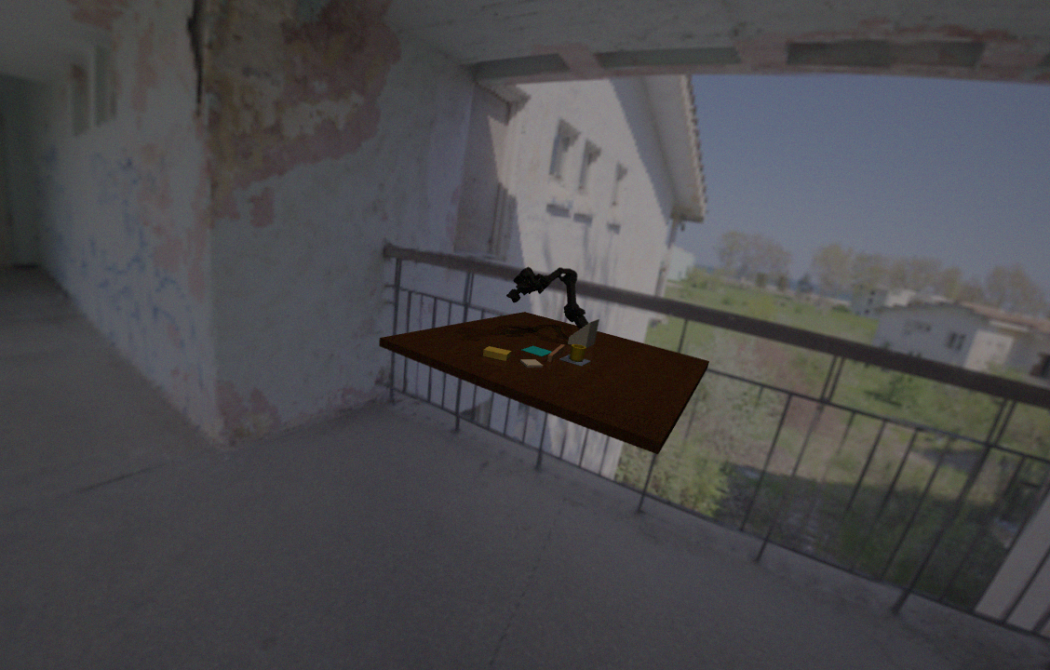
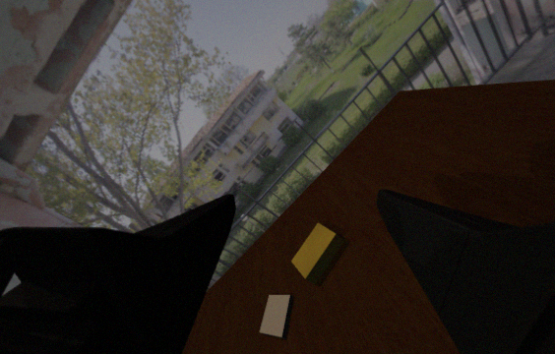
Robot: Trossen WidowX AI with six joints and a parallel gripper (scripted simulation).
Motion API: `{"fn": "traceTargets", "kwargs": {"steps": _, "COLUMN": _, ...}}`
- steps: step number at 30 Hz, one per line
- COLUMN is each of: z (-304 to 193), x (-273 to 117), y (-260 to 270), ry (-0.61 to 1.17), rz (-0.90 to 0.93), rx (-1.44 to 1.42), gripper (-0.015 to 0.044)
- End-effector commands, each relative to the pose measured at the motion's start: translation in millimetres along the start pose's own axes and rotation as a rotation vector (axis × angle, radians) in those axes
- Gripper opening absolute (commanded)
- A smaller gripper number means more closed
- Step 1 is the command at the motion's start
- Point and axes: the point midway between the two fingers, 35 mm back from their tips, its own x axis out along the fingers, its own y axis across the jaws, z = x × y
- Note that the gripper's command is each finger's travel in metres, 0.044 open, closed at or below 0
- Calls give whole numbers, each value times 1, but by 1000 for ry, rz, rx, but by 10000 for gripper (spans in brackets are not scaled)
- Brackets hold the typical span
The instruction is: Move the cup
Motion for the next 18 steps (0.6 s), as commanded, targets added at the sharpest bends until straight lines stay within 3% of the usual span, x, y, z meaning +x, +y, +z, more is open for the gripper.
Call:
{"fn": "traceTargets", "kwargs": {"steps": 1, "z": -1, "x": 1, "y": 1, "ry": 6, "rz": 1, "rx": 4, "gripper": 374}}
{"fn": "traceTargets", "kwargs": {"steps": 9, "z": -91, "x": 36, "y": 44, "ry": 396, "rz": 30, "rx": 202, "gripper": 167}}
{"fn": "traceTargets", "kwargs": {"steps": 13, "z": -141, "x": 40, "y": 68, "ry": 612, "rz": -38, "rx": 332, "gripper": 167}}
{"fn": "traceTargets", "kwargs": {"steps": 18, "z": -220, "x": 25, "y": 106, "ry": 926, "rz": -256, "rx": 450, "gripper": 167}}
